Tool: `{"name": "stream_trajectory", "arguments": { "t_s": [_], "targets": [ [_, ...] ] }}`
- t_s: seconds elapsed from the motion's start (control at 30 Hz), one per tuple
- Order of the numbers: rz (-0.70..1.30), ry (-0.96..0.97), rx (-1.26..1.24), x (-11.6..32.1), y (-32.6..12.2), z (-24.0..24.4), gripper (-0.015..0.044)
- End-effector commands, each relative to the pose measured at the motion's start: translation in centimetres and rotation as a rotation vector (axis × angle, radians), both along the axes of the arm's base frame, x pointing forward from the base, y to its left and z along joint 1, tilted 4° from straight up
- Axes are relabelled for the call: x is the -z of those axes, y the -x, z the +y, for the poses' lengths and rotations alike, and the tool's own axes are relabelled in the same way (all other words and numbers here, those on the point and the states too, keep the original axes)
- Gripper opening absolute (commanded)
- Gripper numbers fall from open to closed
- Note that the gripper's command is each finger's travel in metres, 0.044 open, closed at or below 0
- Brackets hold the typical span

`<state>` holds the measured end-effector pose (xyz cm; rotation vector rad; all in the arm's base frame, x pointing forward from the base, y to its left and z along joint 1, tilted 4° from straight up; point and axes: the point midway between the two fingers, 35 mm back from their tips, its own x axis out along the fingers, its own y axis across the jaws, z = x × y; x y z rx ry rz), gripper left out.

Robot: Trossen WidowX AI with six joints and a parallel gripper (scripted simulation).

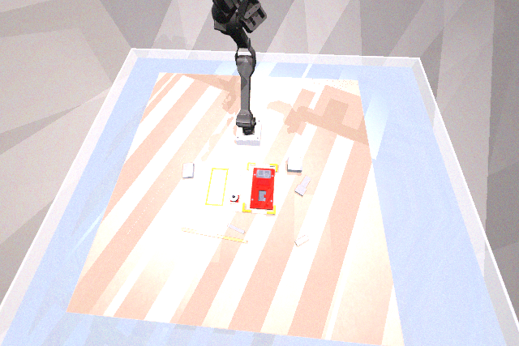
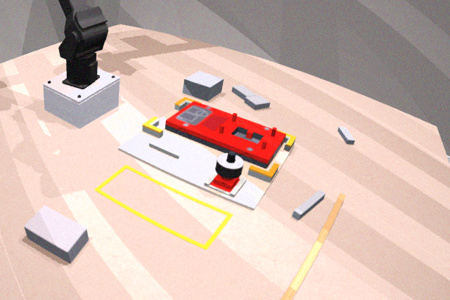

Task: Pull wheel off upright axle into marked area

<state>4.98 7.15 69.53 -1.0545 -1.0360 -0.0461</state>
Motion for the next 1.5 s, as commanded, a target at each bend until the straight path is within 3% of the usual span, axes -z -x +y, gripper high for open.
{"name": "stream_trajectory", "arguments": {
  "t_s": [0.0, 0.33, 0.67, 1.1, 1.47],
  "targets": [
    [0.117, -0.069, -0.026, 1.1, -3.9, -1.2, 0.0300],
    [0.384, -0.222, -0.021, 4.7, -13.0, -4.0, 0.0300],
    [0.696, -0.403, 0.023, 11.2, -22.4, -7.2, 0.0300],
    [1.130, -0.660, 0.131, 23.0, -31.7, -10.8, 0.0300],
    [1.500, -0.871, 0.298, 35.0, -35.8, -13.1, 0.0300]
  ]
}}
